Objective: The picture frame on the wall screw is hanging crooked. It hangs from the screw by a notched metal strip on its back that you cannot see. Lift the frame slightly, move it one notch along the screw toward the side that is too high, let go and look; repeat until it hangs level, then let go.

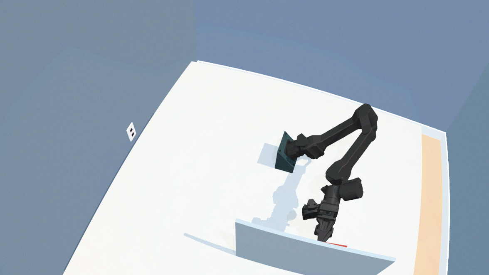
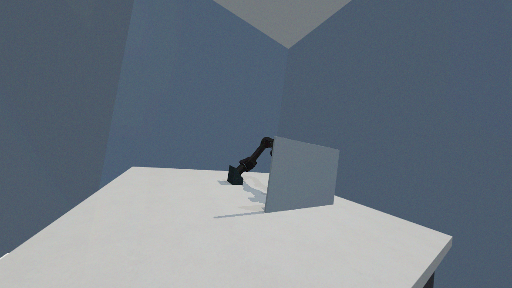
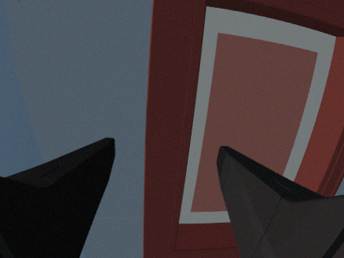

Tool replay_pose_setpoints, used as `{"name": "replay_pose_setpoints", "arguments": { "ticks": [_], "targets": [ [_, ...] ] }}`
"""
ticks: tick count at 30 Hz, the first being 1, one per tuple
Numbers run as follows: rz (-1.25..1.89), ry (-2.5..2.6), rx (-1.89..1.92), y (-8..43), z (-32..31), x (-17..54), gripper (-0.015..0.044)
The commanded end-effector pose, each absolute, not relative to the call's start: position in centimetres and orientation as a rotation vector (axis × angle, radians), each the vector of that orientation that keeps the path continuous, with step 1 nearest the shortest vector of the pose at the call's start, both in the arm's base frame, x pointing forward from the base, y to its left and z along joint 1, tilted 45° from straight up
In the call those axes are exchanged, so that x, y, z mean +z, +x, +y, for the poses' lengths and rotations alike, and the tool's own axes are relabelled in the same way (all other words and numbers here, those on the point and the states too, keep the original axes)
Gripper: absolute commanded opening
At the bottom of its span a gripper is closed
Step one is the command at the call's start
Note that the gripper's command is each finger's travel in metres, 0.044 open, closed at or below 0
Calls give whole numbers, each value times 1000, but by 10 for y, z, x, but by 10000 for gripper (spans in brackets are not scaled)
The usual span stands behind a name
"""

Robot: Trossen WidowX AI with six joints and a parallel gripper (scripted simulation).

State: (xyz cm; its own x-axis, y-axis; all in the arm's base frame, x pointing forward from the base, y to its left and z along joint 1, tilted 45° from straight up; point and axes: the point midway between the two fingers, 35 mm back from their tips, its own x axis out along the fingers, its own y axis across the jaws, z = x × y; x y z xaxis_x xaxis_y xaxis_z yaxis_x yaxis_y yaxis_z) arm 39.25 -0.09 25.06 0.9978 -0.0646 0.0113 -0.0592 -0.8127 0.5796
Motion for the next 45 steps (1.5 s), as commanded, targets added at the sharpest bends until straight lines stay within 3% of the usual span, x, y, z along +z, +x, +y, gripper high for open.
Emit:
{"name": "replay_pose_setpoints", "arguments": {
  "ticks": [1,30,37,45],
  "targets": [
    [-83,2516,-6,394,0,252,260],
    [-83,2516,-6,394,0,252,260],
    [-83,2516,-6,394,0,252,76],
    [-83,2516,-6,394,0,252,3]
  ]
}}
